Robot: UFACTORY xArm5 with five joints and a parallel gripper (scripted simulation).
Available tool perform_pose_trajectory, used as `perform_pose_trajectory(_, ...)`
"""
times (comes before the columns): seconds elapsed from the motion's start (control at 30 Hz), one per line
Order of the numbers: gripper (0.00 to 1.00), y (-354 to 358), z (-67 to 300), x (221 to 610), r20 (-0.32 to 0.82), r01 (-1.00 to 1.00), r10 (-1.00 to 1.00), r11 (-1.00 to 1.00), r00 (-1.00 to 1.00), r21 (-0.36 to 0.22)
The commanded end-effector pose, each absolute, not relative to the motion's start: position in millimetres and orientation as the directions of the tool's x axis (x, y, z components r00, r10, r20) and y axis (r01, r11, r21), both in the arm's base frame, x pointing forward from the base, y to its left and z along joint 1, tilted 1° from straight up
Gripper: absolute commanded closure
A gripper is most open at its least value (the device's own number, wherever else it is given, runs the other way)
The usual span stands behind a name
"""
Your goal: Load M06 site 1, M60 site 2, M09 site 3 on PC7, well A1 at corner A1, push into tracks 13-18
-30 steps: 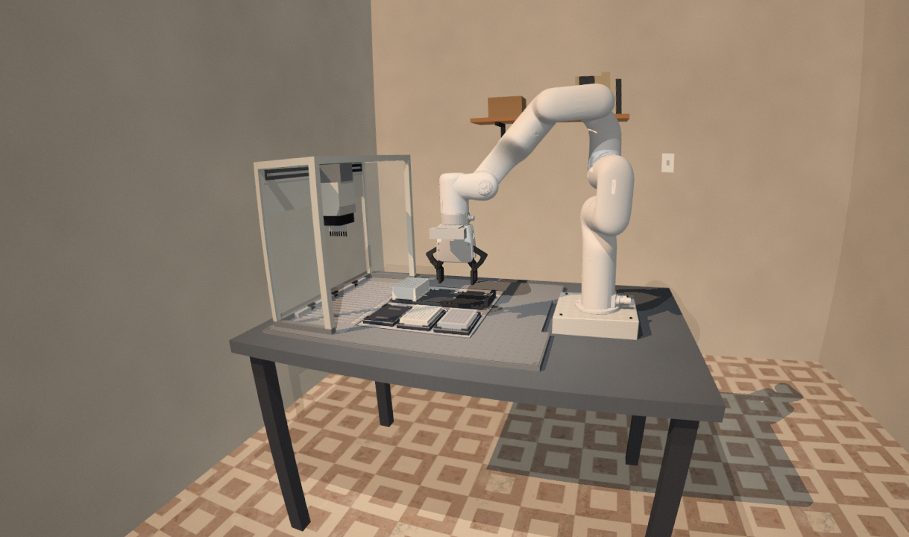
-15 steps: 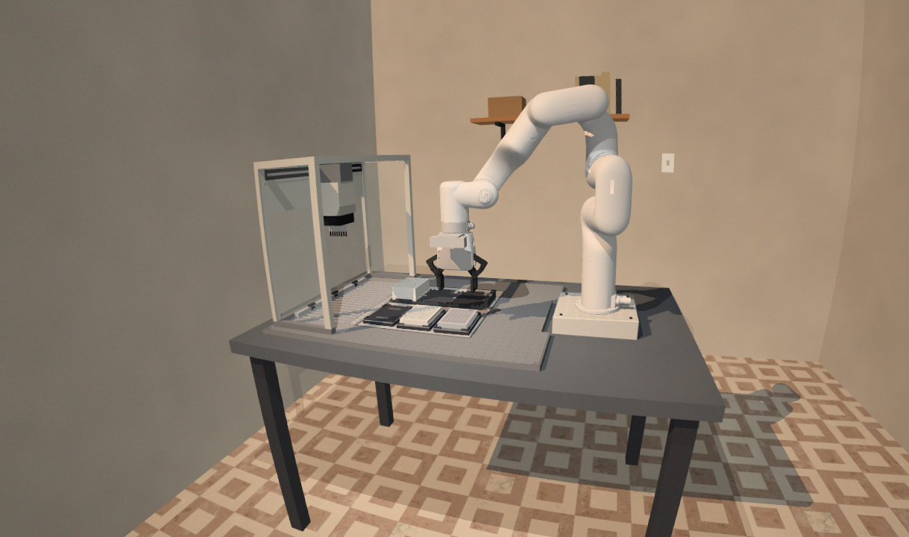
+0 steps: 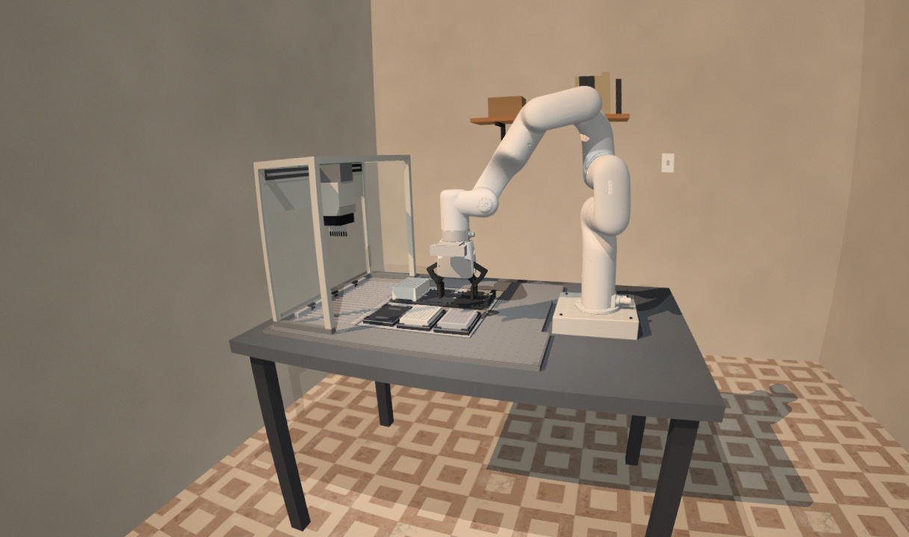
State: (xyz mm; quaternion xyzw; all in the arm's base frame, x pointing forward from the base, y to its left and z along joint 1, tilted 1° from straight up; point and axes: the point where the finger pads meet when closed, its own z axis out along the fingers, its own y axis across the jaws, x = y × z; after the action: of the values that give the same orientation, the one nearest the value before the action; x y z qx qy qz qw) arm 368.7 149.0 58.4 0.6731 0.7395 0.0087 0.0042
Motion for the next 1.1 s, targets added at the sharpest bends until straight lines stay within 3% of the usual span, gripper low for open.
perform_pose_trajectory(0.0, 0.0, 149.4, 52.7, 369.8, 0.001, 0.995, 0.996, 0.094, -0.094, 0.022)
perform_pose_trajectory(1.07, 0.0, 149.5, 20.8, 370.5, 0.001, 0.995, 0.996, 0.094, -0.094, 0.022)
